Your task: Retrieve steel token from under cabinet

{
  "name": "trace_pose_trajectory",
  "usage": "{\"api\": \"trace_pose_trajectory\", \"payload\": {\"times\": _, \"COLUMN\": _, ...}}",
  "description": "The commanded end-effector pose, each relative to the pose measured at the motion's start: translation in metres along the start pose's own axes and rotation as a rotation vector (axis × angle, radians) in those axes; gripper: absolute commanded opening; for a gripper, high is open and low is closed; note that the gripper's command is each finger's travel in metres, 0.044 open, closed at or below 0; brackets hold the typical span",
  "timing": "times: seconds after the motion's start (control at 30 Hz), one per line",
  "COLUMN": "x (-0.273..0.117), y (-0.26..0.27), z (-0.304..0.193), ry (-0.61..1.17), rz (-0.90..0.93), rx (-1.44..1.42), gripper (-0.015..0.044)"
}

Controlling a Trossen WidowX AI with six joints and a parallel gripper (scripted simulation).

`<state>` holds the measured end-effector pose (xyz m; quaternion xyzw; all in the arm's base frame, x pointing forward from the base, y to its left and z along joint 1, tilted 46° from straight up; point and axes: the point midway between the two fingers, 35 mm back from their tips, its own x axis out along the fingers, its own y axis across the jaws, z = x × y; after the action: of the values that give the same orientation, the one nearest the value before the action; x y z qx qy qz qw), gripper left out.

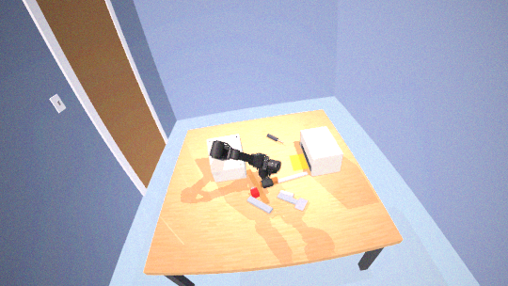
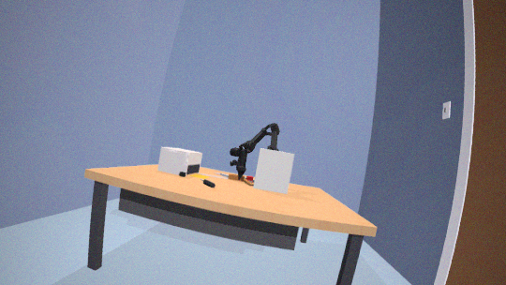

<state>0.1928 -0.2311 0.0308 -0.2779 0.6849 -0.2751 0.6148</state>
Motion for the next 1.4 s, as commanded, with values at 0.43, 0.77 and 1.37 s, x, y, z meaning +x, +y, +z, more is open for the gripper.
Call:
{"api": "trace_pose_trajectory", "payload": {"times": 0.43, "x": -0.0001, "y": -0.0002, "z": 0.0001, "ry": 0.000, "rz": -0.001, "rx": -0.026, "gripper": 0.0200}}
{"api": "trace_pose_trajectory", "payload": {"times": 0.77, "x": 0.0015, "y": -0.0012, "z": 0.0002, "ry": -0.004, "rz": -0.001, "rx": -0.021, "gripper": 0.0270}}
{"api": "trace_pose_trajectory", "payload": {"times": 1.37, "x": 0.0026, "y": -0.0024, "z": -0.0001, "ry": -0.005, "rz": -0.006, "rx": -0.019, "gripper": 0.0138}}
